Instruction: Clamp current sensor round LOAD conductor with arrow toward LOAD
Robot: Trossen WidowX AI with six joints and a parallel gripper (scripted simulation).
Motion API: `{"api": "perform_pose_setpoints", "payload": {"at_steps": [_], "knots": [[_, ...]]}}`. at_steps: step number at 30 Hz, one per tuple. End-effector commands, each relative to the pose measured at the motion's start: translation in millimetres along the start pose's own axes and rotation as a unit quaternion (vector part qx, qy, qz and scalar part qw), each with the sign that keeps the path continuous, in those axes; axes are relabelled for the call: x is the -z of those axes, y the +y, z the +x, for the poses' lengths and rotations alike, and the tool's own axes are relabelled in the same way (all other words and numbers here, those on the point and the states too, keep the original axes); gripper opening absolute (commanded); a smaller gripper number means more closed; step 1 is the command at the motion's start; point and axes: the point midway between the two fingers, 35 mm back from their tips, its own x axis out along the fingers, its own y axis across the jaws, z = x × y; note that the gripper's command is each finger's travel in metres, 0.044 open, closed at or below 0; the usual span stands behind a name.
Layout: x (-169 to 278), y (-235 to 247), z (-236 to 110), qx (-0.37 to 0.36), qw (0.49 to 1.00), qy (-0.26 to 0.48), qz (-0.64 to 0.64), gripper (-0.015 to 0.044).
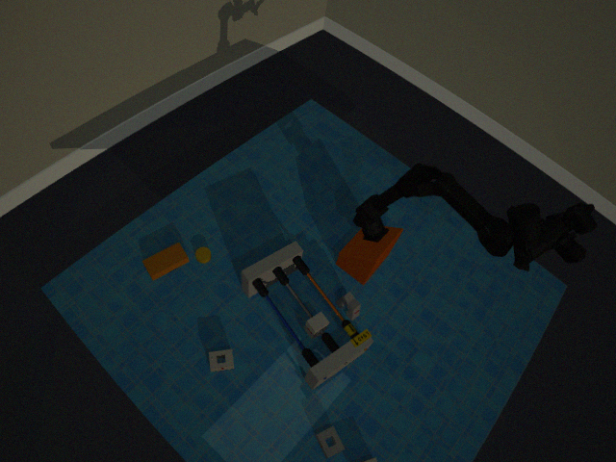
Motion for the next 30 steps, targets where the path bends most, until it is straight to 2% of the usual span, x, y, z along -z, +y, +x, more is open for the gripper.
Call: {"api": "perform_pose_setpoints", "payload": {"at_steps": [1,3,8,9,14,19,25,30], "knots": [[0.2,2.1,-2.3,-0.003,1.000,-0.002,-0.004,0.0245],[1.9,18.1,-20.9,-0.026,0.999,-0.023,-0.032,0.0298],[12.4,67.9,-92.7,-0.100,0.981,-0.107,-0.131,0.0429],[15.4,76.5,-108.1,-0.112,0.974,-0.126,-0.151,0.0440],[35.7,110.9,-189.5,-0.165,0.925,-0.233,-0.251,0.0440],[63.5,129.1,-271.6,-0.191,0.853,-0.349,-0.338,0.0440],[107.8,130.9,-370.0,-0.191,0.740,-0.493,-0.415,0.0440],[151.6,115.1,-444.1,-0.163,0.630,-0.609,-0.454,0.0440]]}}
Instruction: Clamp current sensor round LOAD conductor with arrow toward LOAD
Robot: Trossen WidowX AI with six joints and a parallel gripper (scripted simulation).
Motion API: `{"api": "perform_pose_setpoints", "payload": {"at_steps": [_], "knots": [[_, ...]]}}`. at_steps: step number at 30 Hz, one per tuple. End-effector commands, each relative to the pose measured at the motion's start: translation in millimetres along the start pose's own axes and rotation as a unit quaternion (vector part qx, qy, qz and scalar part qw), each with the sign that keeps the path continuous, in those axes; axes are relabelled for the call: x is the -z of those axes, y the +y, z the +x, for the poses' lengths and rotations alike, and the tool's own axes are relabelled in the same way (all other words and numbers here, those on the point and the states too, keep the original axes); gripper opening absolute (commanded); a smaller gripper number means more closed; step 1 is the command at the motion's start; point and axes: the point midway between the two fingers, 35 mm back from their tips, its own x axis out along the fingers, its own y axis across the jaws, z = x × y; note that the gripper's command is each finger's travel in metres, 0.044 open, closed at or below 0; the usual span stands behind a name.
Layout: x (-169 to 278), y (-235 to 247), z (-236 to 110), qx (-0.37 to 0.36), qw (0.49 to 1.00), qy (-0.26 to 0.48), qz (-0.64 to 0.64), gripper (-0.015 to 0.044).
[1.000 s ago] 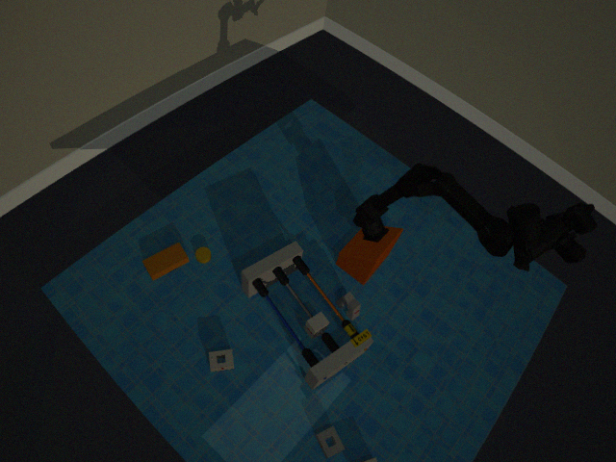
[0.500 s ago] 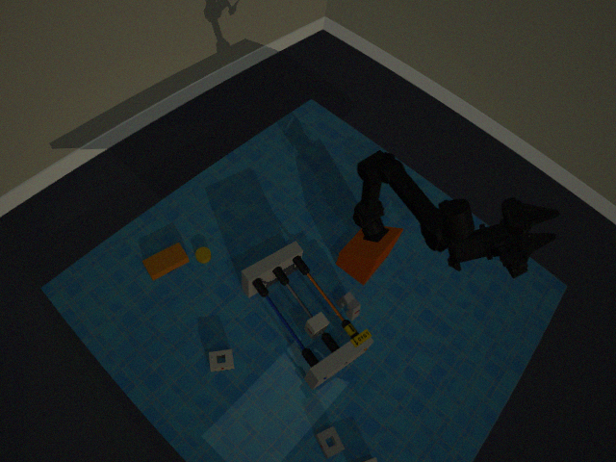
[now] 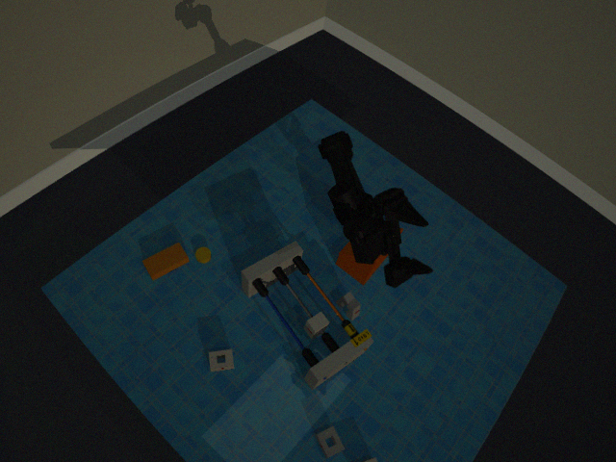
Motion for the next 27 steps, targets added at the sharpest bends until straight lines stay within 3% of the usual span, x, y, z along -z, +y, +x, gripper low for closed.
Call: {"api": "perform_pose_setpoints", "payload": {"at_steps": [1,11,17,24,27], "knots": [[-34.6,3.9,-43.9,0.028,0.994,-0.079,-0.076,0.0440],[-100.3,14.2,-191.6,0.167,0.899,-0.281,-0.292,0.0440],[-110.8,17.3,-295.8,0.306,0.784,-0.373,-0.391,0.0440],[-87.5,16.4,-409.4,0.489,0.613,-0.423,-0.455,0.0440],[-78.9,15.6,-430.2,0.527,0.575,-0.425,-0.460,0.0440]]}}
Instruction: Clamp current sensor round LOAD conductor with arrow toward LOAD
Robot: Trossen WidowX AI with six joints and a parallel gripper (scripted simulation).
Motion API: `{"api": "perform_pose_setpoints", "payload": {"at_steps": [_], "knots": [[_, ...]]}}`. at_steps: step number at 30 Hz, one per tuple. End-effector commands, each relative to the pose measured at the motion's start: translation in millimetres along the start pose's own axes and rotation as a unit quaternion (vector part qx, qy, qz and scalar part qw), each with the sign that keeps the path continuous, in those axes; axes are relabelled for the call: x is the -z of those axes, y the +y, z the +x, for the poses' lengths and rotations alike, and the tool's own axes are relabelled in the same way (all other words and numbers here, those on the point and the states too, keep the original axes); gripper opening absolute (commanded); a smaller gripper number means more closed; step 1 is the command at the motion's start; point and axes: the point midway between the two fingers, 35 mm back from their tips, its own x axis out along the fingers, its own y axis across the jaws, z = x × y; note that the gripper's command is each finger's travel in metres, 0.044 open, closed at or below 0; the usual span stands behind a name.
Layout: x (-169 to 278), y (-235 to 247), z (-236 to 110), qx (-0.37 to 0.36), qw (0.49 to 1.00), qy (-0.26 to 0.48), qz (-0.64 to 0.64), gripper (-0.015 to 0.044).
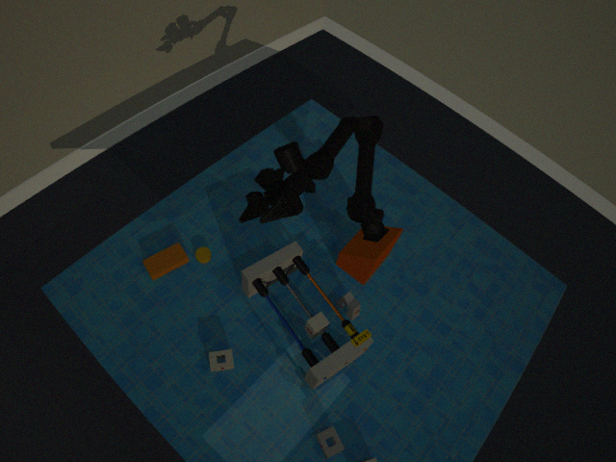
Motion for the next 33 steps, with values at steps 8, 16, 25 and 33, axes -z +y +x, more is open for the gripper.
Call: {"api": "perform_pose_setpoints", "payload": {"at_steps": [8,16,25,33], "knots": [[25.7,-8.2,1.6,0.030,0.998,0.049,-0.028,0.0440],[143.2,57.5,32.5,0.000,0.955,0.293,-0.045,0.0440],[270.6,127.7,-4.6,0.001,0.832,0.516,-0.206,0.0440],[340.7,160.5,-64.4,0.014,0.695,0.589,-0.412,0.0440]]}}
